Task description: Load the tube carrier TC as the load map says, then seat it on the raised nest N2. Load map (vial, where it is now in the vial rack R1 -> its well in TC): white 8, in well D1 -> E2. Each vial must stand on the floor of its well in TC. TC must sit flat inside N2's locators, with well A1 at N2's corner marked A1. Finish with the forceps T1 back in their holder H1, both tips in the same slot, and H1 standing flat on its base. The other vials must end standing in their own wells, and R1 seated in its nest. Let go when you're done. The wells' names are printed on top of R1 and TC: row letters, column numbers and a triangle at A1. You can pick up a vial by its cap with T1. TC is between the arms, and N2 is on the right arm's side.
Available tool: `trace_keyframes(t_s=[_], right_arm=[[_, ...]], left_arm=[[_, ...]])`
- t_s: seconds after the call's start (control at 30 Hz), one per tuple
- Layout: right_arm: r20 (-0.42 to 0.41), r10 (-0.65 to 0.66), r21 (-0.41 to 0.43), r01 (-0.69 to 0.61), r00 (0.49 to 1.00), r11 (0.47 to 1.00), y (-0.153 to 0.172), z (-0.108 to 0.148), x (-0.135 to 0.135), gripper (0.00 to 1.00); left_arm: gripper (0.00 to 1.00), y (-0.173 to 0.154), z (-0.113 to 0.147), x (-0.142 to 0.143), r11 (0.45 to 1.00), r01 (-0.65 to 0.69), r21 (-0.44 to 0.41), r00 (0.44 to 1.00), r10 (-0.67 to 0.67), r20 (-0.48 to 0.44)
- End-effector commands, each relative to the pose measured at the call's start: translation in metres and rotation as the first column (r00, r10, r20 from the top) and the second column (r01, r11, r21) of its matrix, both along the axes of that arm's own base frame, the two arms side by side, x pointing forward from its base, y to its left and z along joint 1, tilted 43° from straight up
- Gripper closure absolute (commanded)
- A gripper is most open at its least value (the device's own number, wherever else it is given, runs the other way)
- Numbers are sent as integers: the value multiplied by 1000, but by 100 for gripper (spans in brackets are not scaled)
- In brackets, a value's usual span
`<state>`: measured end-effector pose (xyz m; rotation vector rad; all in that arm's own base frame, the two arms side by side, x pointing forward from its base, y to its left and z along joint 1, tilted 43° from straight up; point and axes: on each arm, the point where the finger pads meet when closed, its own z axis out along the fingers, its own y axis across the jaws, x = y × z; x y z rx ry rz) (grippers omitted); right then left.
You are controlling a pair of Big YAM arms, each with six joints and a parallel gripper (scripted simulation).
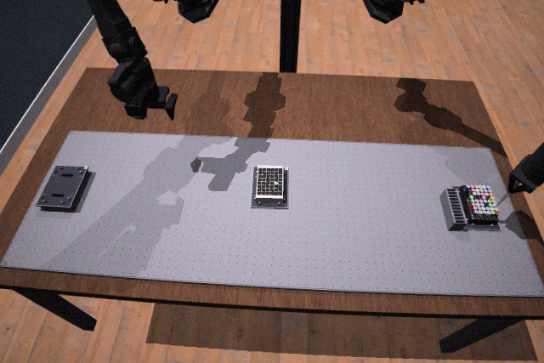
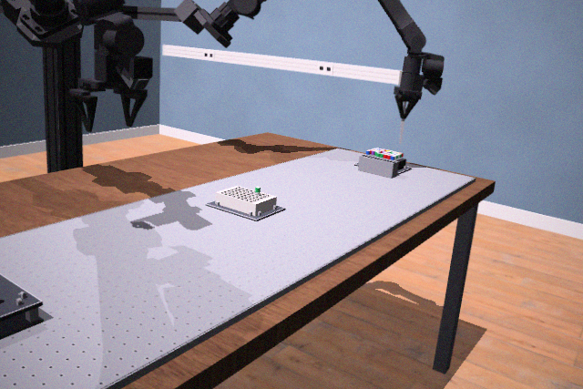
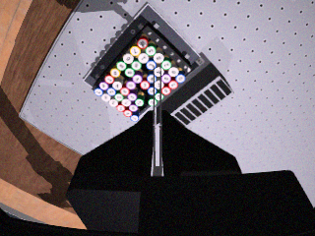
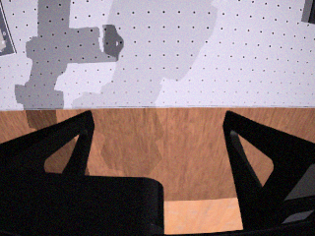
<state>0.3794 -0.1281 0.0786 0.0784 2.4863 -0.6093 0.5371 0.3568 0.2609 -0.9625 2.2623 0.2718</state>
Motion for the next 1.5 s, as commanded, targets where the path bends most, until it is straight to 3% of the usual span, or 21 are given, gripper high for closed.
trace_keyframes(t_s=[0.0, 1.47], right_arm=[[9, 14, -8, -14, 1000, 1000, 1, 5, 4, 0], [9, 14, -8, -14, 1000, 1000, 1, 5, 4, 0]], left_arm=[[93, 0, -23, 6, 999, -20, -40, 1000, 20, -15], [93, 8, -22, 1, 999, -10, -32, 1000, 10, -10]])
